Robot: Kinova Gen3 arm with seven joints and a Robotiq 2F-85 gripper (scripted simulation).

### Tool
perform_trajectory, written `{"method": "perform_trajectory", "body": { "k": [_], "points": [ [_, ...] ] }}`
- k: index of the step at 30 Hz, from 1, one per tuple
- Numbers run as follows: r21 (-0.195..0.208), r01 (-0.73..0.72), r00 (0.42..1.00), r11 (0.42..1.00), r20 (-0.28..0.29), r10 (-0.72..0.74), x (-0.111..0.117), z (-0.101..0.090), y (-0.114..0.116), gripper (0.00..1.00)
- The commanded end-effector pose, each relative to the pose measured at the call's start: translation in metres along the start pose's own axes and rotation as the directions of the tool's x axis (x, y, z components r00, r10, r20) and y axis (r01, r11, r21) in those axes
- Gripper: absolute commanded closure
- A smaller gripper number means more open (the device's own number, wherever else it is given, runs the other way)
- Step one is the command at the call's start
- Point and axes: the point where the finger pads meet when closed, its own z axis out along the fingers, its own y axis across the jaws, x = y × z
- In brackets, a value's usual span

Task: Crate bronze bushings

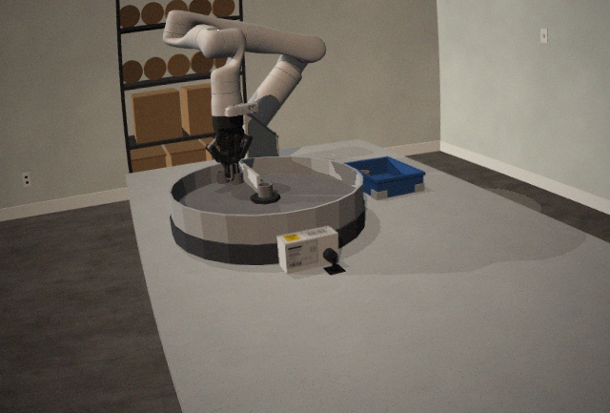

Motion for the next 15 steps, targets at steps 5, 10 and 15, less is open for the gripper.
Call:
{"method": "perform_trajectory", "body": {
  "k": [5, 10, 15],
  "points": [
    [-0.002, 0.000, 1.000, 1.000, -0.001, 0.000, 0.0001, -0.0038, 0.0005, 1.00],
    [-0.002, 0.000, 1.000, 1.000, -0.001, 0.000, 0.0001, -0.0083, 0.0005, 1.00],
    [-0.002, 0.000, 1.000, 1.000, -0.001, 0.000, 0.0001, -0.0083, 0.0005, 1.00]
  ]
}}
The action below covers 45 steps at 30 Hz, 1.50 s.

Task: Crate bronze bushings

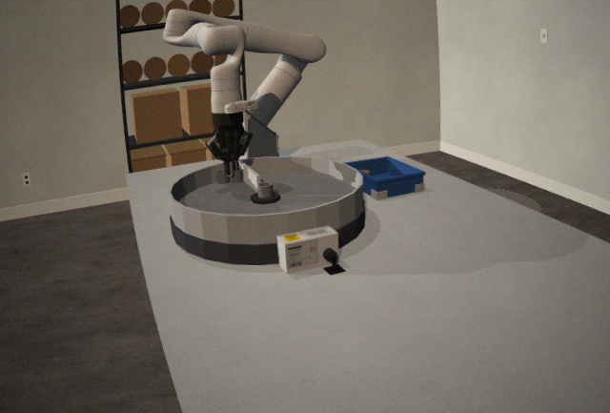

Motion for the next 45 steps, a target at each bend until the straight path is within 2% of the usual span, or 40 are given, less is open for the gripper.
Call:
{"method": "perform_trajectory", "body": {
  "k": [1, 10, 22, 27, 39, 45],
  "points": [
    [-0.002, 0.000, 1.000, 1.000, -0.001, 0.000, 0.000, -0.001, 0.001, 1.00],
    [-0.002, 0.000, 1.000, 1.000, -0.001, 0.000, 0.000, -0.008, 0.001, 1.00],
    [-0.002, 0.000, 1.000, 1.000, -0.001, 0.000, 0.000, -0.008, 0.001, 1.00],
    [-0.002, 0.000, 1.000, 1.000, -0.001, 0.000, 0.000, -0.016, 0.001, 1.00],
    [-0.002, 0.000, 1.000, 1.000, -0.001, 0.000, 0.000, -0.016, 0.001, 1.00],
    [-0.002, 0.000, 1.000, 1.000, -0.001, 0.000, 0.000, -0.023, 0.001, 1.00]
  ]
}}
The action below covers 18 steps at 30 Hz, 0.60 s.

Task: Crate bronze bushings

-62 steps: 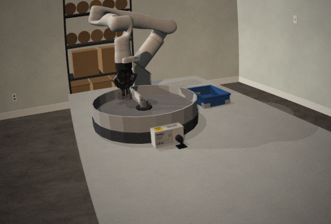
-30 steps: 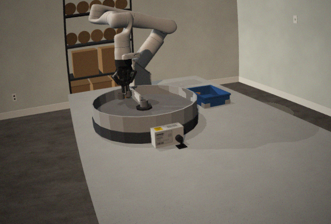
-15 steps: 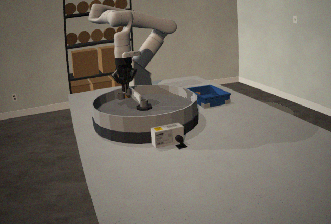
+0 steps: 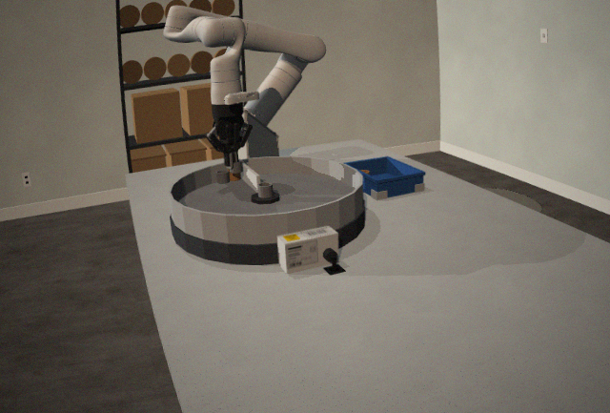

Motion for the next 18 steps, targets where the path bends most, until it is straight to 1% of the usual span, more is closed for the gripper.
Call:
{"method": "perform_trajectory", "body": {
  "k": [1, 11, 16, 18],
  "points": [
    [-0.006, -0.001, 1.000, 1.000, 0.000, 0.001, -0.0002, -0.0030, 0.0017, 1.00],
    [-0.006, -0.001, 1.000, 1.000, 0.000, 0.001, -0.0002, -0.0030, 0.0017, 1.00],
    [-0.006, -0.001, 1.000, 1.000, 0.000, 0.001, -0.0002, -0.0105, 0.0016, 1.00],
    [-0.006, -0.001, 1.000, 1.000, 0.000, 0.001, -0.0002, -0.0105, 0.0016, 1.00]
  ]
}}
